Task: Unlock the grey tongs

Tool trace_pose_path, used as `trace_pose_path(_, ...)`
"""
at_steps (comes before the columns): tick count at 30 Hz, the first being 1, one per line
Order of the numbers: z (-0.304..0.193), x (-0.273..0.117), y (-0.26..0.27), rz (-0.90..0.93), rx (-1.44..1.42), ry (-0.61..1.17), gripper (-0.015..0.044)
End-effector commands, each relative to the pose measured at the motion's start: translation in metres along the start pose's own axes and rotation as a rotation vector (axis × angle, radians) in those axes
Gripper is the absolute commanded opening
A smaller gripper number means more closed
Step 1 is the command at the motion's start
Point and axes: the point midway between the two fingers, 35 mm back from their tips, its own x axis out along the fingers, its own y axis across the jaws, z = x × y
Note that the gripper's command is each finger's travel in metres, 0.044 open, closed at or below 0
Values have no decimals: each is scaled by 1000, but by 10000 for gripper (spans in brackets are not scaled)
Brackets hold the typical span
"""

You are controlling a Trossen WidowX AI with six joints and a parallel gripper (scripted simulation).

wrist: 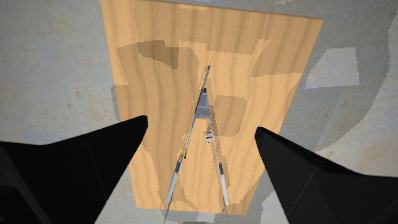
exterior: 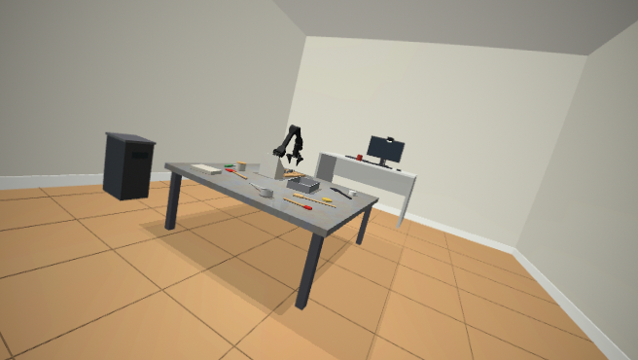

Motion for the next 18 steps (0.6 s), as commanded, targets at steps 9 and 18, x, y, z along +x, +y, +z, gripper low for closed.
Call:
trace_pose_path(9,67,-65,-3,7,-7,-5,440)
trace_pose_path(18,65,-102,-4,5,-2,-11,440)
